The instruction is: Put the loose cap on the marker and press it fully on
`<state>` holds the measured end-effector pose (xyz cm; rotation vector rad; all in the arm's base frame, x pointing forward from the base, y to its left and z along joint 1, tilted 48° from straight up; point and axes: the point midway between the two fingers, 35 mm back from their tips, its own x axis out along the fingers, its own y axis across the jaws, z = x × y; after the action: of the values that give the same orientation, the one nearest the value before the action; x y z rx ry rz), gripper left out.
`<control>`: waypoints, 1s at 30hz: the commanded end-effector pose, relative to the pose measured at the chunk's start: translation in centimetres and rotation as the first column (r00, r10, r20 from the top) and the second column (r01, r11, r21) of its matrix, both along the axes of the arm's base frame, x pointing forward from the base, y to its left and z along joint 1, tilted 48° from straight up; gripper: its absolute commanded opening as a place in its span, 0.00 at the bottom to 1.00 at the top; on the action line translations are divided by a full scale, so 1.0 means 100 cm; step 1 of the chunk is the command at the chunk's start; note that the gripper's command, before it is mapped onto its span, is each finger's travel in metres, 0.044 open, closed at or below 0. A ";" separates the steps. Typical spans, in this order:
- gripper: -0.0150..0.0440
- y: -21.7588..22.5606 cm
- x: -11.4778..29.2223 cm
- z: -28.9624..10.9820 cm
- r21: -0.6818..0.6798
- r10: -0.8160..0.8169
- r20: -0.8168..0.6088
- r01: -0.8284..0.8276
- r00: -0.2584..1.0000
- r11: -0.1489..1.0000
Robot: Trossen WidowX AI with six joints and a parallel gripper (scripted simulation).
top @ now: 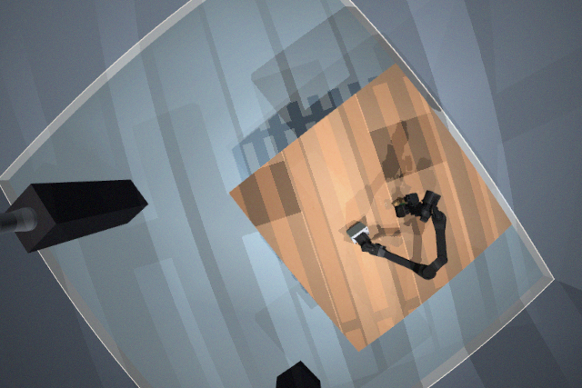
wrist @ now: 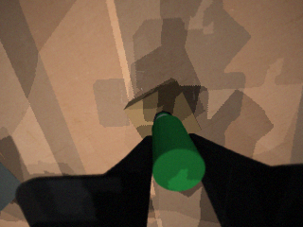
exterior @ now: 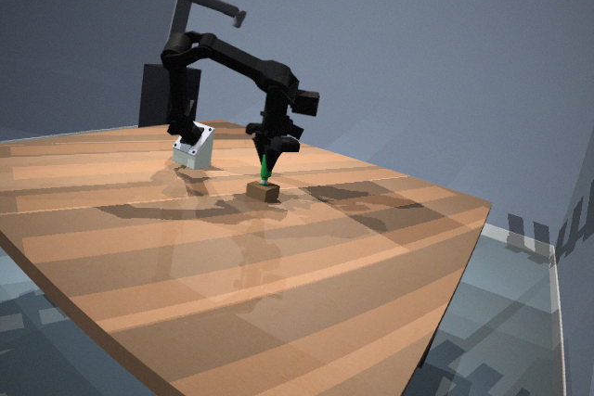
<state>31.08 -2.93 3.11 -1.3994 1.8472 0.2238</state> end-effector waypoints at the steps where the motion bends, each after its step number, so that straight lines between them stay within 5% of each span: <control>1: 0.25 -0.002 -0.002 -0.002 -0.005 0.008 -0.008 -0.008 1.000 1.000; 10: 0.25 -0.002 -0.002 -0.002 -0.005 0.008 -0.008 -0.008 1.000 1.000; 26: 0.97 -0.002 -0.001 -0.002 -0.001 0.002 -0.003 -0.002 1.000 1.000; 30: 1.00 0.006 0.001 0.004 0.000 0.003 0.001 -0.003 1.000 1.000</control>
<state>30.88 -3.09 2.95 -1.4042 1.8529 0.2276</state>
